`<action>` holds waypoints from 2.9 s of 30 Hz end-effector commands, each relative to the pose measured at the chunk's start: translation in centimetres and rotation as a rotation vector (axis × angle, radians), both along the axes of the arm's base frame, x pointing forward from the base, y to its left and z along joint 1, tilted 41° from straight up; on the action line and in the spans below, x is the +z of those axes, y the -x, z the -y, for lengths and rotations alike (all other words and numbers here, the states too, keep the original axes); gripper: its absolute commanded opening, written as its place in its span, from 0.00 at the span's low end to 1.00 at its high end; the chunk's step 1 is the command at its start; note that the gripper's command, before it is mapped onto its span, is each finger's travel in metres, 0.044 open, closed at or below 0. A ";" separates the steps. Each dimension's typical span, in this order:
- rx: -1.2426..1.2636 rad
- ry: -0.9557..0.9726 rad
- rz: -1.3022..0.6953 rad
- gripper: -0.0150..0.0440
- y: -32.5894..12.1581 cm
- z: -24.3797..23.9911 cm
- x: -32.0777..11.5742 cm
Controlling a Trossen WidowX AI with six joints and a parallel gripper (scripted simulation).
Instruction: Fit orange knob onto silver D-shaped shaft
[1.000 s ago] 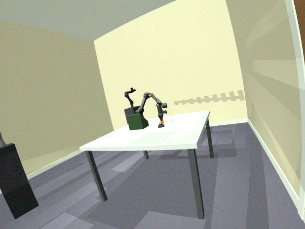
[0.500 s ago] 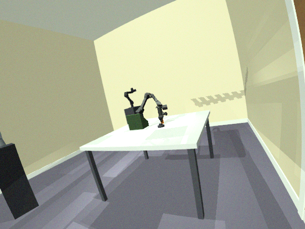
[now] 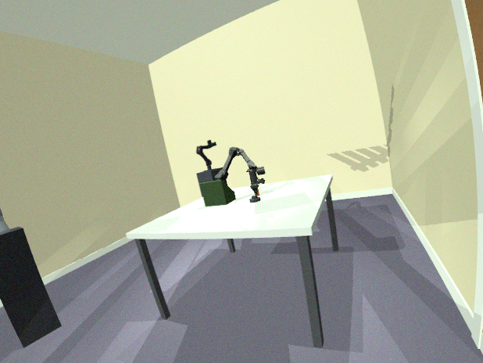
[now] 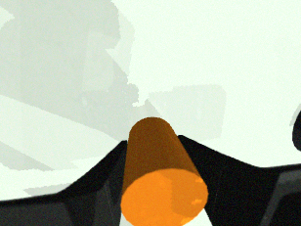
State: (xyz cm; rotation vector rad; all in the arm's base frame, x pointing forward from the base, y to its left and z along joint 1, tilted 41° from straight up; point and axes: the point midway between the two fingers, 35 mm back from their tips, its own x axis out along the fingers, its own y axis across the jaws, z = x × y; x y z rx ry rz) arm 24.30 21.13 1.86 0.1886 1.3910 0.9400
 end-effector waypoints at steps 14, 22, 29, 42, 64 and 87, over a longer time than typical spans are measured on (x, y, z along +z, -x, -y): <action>-0.003 0.015 0.000 0.25 -1.5 3.5 3.6; -0.002 0.015 -0.001 0.25 -1.8 6.9 7.5; -0.003 0.008 -0.002 0.25 -1.4 9.2 10.4; -0.048 0.193 0.067 0.25 -1.3 10.2 11.3; -0.154 0.618 0.260 0.25 -1.1 13.3 15.0; -0.224 0.898 0.387 0.25 -1.0 15.0 16.9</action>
